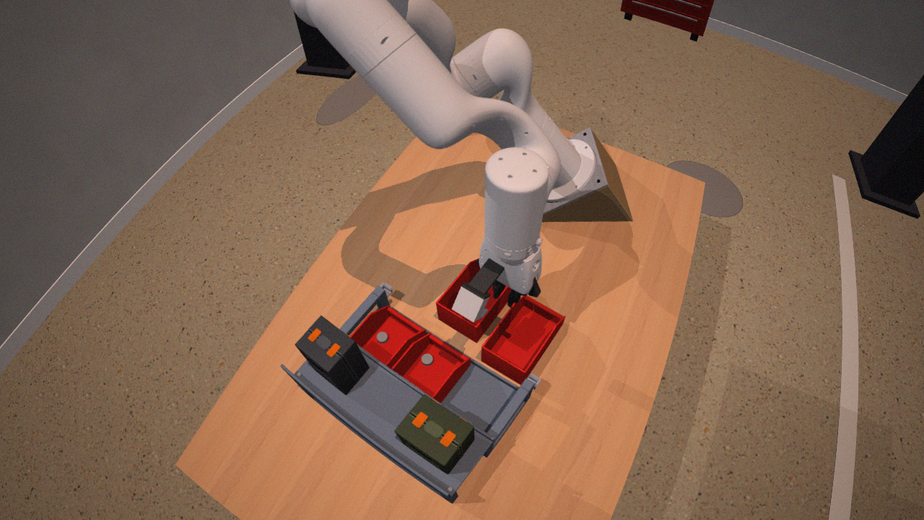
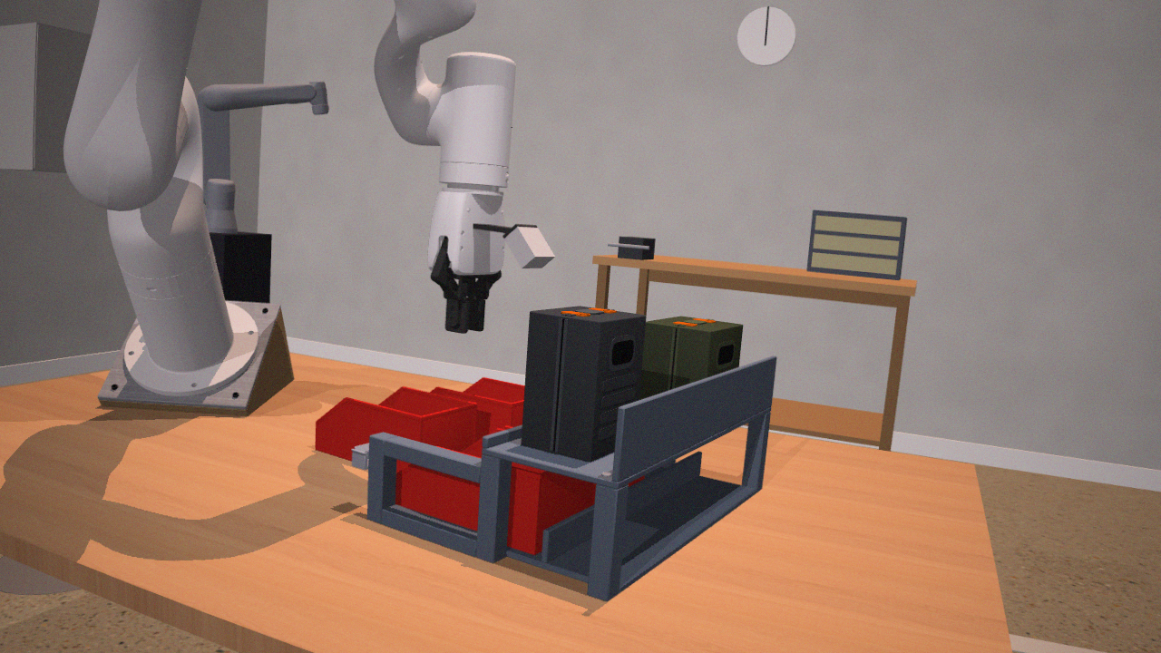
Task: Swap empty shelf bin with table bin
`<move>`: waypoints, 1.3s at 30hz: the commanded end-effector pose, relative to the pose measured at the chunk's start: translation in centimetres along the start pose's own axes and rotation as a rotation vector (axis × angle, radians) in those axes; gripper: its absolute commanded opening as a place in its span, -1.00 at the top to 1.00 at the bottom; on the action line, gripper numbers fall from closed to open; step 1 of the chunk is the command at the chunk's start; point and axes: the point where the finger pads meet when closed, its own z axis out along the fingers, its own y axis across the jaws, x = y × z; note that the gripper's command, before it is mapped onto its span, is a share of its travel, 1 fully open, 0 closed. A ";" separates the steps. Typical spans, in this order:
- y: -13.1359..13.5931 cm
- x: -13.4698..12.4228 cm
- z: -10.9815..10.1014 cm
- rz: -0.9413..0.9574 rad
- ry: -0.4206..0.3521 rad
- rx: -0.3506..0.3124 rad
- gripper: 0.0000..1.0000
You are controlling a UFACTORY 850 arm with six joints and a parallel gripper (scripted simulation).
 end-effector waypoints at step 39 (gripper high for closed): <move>-0.1 0.0 5.5 0.001 0.002 0.001 0.49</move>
